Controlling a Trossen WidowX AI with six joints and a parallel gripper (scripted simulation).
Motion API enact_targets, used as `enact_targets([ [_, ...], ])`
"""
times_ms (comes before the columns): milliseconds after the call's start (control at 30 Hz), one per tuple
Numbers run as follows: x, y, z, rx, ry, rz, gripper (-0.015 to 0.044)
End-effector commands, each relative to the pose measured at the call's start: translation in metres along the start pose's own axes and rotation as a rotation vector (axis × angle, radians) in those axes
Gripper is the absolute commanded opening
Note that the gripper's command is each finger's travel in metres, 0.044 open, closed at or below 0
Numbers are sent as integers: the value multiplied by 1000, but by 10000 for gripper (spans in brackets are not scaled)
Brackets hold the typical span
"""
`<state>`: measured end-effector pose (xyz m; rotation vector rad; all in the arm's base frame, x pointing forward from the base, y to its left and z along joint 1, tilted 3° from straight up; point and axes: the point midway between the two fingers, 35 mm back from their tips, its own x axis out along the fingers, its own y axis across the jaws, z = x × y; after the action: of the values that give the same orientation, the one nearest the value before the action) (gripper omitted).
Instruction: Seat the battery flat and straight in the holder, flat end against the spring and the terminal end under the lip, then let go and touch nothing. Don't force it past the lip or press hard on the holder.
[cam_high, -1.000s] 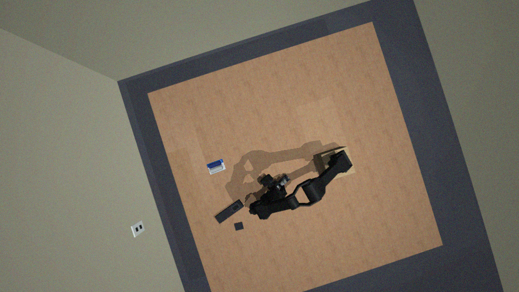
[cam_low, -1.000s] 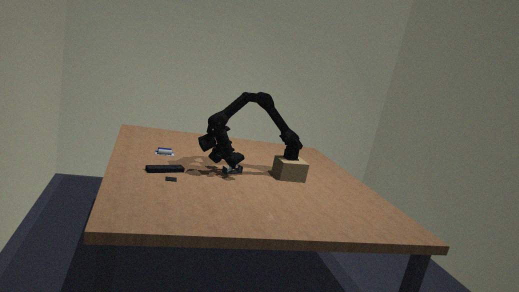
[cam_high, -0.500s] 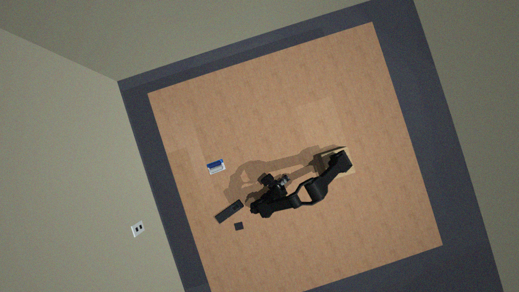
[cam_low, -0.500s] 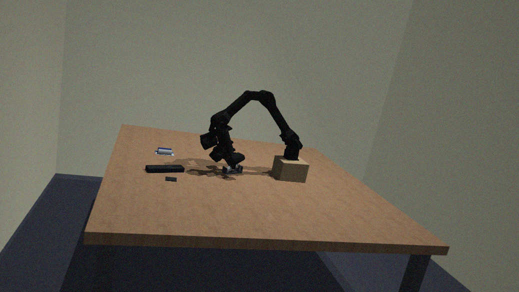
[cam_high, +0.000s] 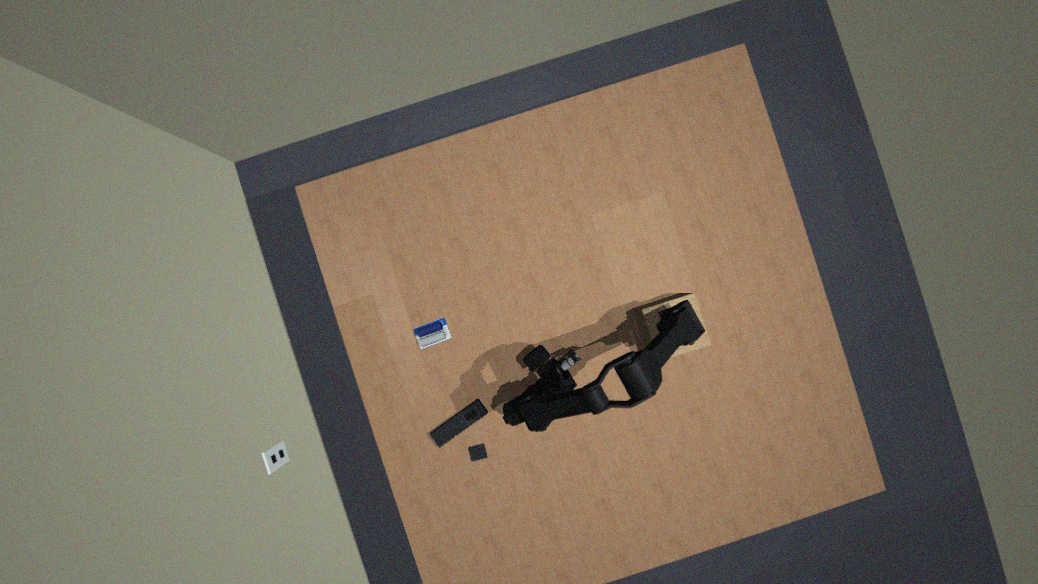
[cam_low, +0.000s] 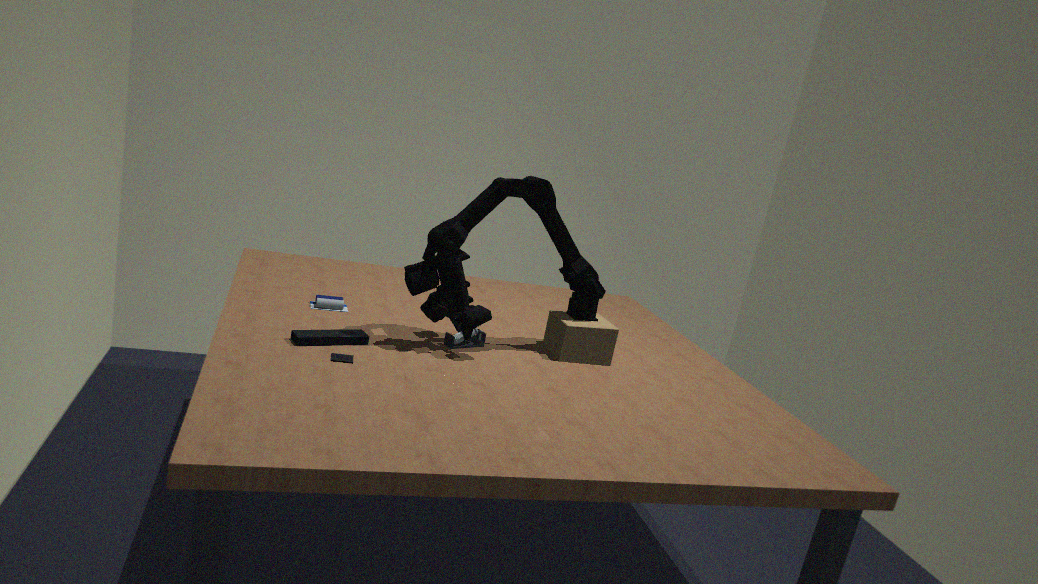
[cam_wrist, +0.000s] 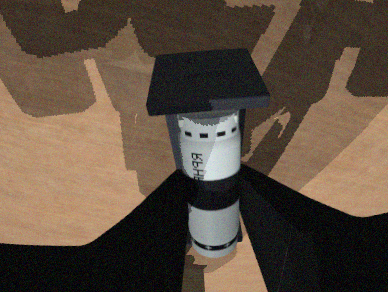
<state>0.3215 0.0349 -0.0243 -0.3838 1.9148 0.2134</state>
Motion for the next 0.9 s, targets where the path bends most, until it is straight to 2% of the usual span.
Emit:
enact_targets([
  [0, 1, 0, 6, -2, -42, 3, 73],
  [867, 6, -1, 3, -5, -165, 7, 73],
])
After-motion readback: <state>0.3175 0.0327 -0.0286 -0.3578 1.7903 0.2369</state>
